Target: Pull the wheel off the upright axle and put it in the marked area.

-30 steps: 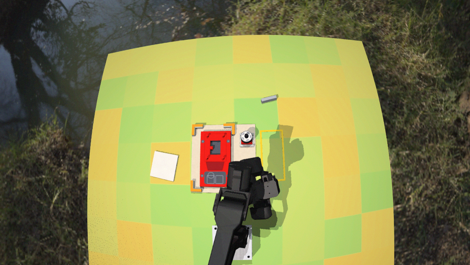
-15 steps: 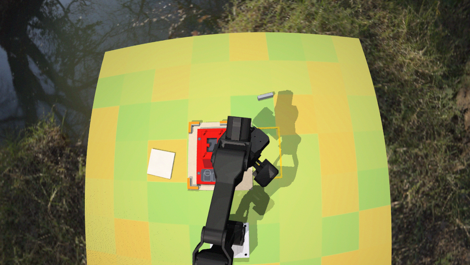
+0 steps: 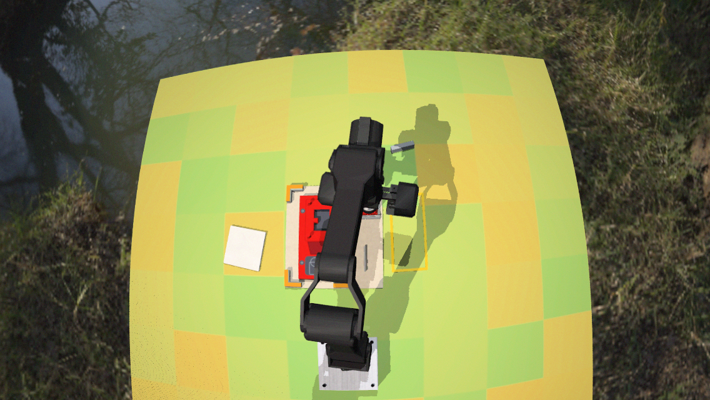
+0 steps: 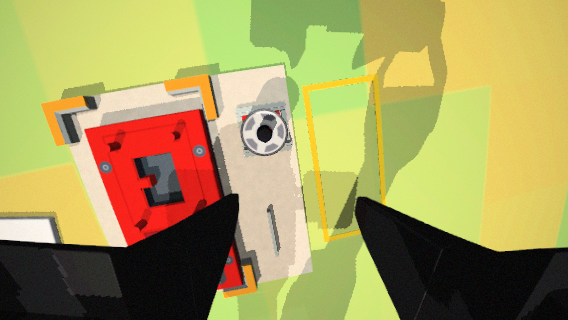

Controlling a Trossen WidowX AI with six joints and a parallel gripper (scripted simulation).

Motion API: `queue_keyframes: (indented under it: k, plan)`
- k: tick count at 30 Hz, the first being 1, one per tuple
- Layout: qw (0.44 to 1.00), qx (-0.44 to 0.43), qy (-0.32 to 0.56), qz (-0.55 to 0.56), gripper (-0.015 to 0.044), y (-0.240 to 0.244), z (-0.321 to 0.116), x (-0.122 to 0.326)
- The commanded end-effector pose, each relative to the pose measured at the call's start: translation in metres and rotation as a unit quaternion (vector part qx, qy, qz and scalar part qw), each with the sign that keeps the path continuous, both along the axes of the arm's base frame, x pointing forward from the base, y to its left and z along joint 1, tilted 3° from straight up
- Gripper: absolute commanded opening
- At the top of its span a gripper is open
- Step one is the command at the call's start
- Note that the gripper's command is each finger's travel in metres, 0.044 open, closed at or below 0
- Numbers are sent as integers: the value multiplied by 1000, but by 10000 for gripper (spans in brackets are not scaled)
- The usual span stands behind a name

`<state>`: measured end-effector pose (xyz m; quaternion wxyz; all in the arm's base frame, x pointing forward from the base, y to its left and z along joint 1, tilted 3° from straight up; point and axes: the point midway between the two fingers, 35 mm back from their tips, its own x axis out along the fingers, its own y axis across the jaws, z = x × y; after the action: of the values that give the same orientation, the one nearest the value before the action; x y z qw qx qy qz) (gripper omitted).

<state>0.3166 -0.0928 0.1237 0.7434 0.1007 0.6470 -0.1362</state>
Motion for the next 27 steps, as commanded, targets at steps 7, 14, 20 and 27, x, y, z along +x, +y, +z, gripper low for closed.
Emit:
queue_keyframes:
  k: [7, 14, 20, 27]
  plan:
    - [993, 39, 29, 110, 300, 9, -14, 35]
    - [993, 39, 29, 110, 300, 2, -15, 36]
    - [993, 39, 29, 110, 300, 2, -41, 40]
    - [993, 39, 29, 110, 300, 5, -82, 40]
